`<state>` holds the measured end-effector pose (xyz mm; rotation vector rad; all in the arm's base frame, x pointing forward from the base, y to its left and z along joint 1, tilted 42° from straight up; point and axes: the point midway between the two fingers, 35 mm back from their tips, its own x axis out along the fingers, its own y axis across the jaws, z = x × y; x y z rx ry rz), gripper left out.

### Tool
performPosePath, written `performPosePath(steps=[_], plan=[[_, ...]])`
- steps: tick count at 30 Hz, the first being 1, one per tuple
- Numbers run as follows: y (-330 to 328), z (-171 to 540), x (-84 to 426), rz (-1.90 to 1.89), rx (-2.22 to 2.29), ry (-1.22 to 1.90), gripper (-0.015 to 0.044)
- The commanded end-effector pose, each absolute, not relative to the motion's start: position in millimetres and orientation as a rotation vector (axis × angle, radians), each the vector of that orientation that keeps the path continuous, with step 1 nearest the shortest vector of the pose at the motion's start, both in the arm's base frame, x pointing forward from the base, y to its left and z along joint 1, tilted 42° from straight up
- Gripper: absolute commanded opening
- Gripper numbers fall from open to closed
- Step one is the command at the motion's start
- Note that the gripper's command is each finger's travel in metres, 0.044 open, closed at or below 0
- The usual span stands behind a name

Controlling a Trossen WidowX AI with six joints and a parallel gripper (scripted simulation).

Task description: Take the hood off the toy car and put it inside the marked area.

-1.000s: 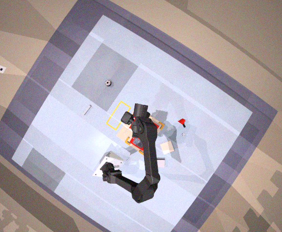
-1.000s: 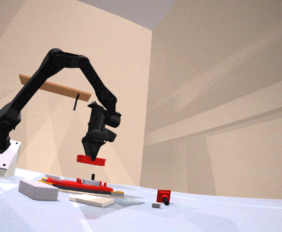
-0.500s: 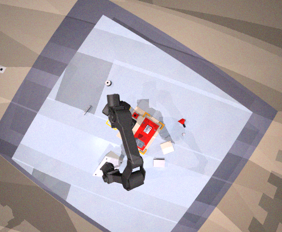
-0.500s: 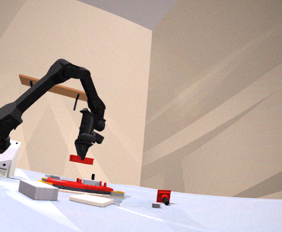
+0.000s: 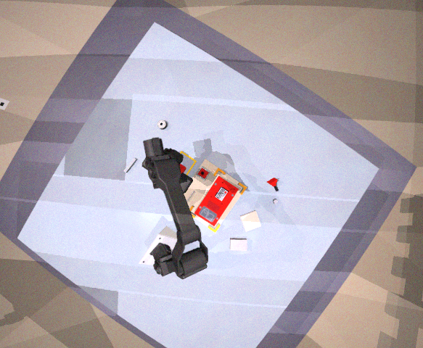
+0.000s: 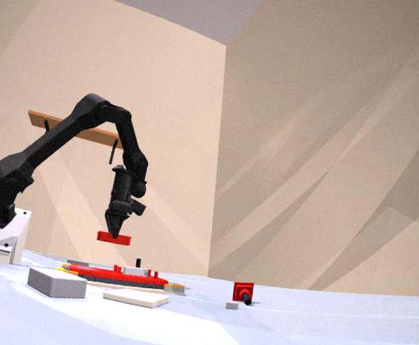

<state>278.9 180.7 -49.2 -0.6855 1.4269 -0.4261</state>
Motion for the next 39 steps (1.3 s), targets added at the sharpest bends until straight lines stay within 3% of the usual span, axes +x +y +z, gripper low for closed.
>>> performPosePath(steps=[1, 39], plan=[[179, -54, 278, -0.428, -0.681, 1.429, 0.0], [158, -80, 284, -0.428, -0.681, 1.429, 0.0]])
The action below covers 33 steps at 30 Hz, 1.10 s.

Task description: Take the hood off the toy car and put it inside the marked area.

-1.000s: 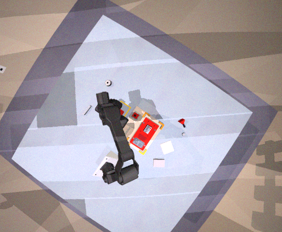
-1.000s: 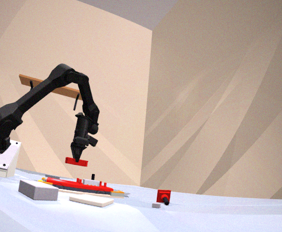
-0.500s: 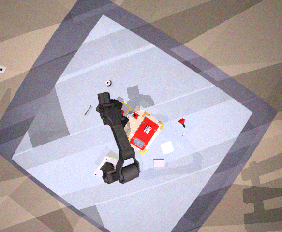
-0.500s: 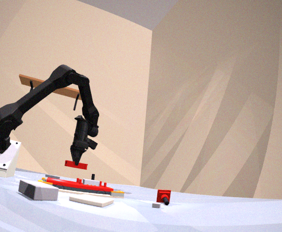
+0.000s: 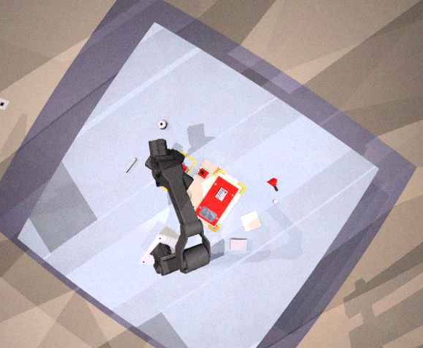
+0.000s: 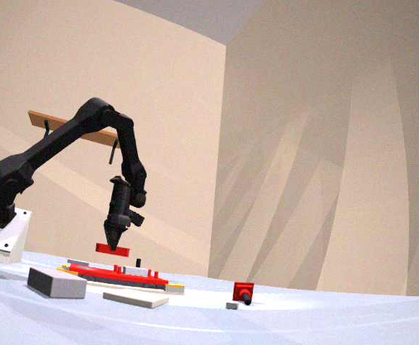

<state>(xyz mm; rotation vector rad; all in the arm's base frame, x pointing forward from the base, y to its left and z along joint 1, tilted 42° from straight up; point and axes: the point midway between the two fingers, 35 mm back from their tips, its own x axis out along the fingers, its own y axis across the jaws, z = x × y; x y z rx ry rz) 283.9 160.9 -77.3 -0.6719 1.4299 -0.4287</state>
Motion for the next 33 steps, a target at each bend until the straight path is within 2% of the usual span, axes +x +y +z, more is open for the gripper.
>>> performPosePath(steps=[1, 33], plan=[[157, -81, 284, -0.428, -0.681, 1.429, 0.0], [137, -102, 286, -0.43, -0.682, 1.428, 0.0]])
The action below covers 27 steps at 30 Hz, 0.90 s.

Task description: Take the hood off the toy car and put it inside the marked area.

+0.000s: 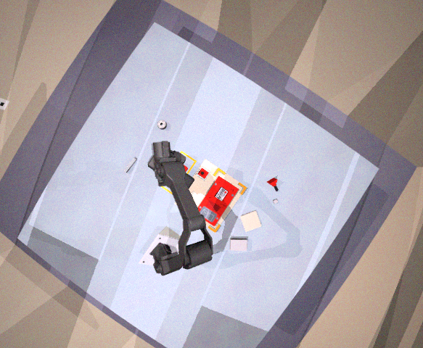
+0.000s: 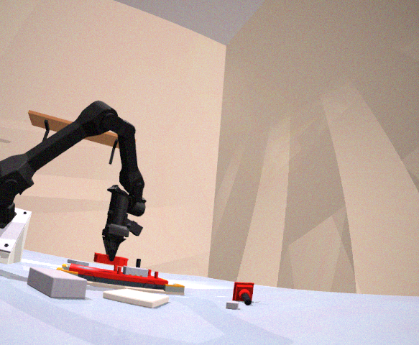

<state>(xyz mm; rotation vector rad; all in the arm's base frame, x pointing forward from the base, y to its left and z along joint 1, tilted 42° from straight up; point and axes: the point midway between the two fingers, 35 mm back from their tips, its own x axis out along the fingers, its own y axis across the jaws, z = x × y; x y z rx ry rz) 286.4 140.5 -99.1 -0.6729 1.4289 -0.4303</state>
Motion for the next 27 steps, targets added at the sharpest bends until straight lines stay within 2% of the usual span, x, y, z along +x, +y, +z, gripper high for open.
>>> performPosePath(steps=[1, 27], plan=[[136.4, -102.5, 286.1, -0.43, -0.682, 1.428, 0.0], [127.6, -111.8, 287.1, -0.431, -0.683, 1.427, 0.0]])
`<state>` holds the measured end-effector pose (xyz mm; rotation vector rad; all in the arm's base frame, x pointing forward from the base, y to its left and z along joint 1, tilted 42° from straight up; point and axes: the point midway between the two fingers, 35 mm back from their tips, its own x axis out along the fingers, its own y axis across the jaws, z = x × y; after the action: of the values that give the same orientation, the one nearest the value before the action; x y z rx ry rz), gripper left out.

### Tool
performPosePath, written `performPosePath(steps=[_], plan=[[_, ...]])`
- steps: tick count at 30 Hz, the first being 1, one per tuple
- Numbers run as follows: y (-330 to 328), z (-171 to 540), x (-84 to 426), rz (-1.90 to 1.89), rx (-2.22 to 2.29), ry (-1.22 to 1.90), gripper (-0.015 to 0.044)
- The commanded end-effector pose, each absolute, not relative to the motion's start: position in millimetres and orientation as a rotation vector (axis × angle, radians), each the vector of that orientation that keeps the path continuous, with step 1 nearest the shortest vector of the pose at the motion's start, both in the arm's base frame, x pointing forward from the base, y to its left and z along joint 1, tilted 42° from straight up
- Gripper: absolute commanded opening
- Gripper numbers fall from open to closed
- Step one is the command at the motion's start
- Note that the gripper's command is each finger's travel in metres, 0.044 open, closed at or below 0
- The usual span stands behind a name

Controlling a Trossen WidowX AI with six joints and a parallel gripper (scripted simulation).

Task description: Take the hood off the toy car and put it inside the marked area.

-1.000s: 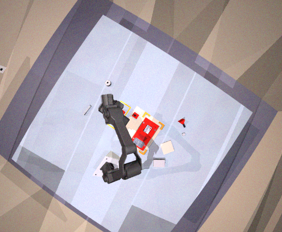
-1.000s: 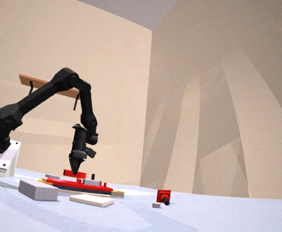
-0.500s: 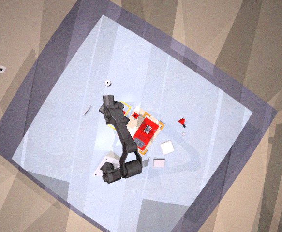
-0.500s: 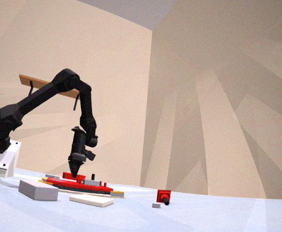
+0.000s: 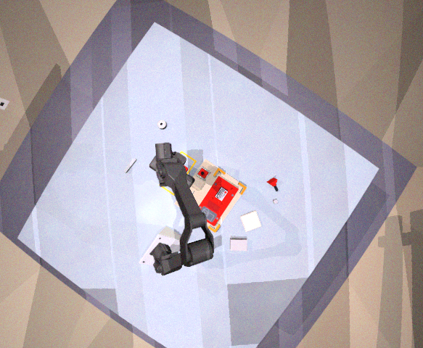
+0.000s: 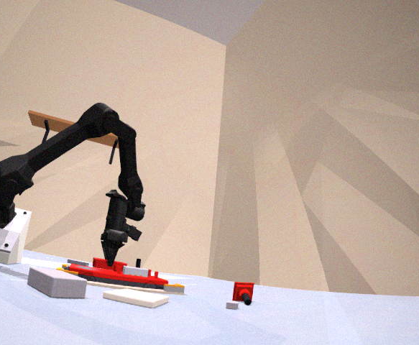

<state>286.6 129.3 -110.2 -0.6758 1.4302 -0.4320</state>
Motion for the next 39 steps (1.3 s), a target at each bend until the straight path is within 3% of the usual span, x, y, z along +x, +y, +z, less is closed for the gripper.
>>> performPosePath(steps=[1, 29, 39], plan=[[127.3, -112.1, 287.2, -0.431, -0.683, 1.427, 0.0], [118.3, -122.0, 288.6, -0.431, -0.683, 1.427, 0.0], [119.8, -120.7, 288.3, -0.433, -0.676, 1.43, 0.0263]])
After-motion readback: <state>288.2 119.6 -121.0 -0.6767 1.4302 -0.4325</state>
